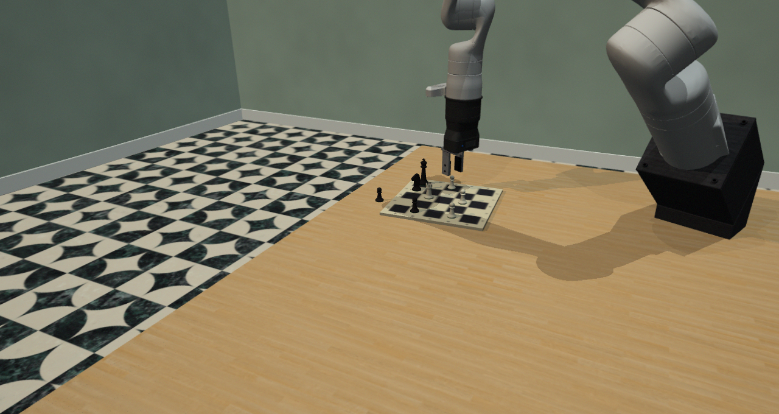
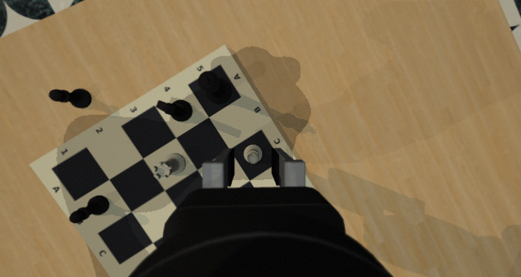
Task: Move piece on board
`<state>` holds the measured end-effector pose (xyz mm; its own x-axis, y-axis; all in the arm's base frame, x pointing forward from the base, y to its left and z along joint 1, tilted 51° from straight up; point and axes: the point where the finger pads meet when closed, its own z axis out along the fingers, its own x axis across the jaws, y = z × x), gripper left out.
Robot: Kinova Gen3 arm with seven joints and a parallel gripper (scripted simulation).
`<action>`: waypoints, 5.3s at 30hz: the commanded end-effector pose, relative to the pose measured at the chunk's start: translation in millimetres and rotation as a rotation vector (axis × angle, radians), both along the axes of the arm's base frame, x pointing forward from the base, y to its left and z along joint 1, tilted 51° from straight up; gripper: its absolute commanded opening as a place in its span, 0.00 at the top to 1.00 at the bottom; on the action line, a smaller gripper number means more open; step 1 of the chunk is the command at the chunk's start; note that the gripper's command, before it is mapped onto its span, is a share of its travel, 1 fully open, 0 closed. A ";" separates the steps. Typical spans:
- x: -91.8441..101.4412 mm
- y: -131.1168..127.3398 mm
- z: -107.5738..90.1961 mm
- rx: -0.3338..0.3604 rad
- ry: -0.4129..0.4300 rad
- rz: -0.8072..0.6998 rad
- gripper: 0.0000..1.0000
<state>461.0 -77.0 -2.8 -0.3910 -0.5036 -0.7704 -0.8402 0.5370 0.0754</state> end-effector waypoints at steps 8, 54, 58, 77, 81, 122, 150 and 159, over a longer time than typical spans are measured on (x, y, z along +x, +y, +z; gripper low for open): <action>0.5 -1.5 0.0 -0.001 -0.001 -0.001 0.32; 1.6 0.4 -1.9 -0.001 -0.001 -0.001 0.32; 3.8 4.3 -5.5 -0.001 -0.001 -0.001 0.32; 13.0 20.9 -21.1 -0.001 -0.001 -0.001 0.32; 13.1 21.0 -21.1 -0.001 -0.001 -0.001 0.32; 13.1 21.0 -21.1 -0.001 -0.001 -0.001 1.00; 12.6 20.1 -20.3 -0.001 -0.001 -0.001 1.00; 1.9 1.0 -2.4 -0.001 -0.001 -0.001 1.00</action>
<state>463.4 -61.6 -13.8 -0.3917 -0.4968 -0.7744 -0.8450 0.5272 0.0892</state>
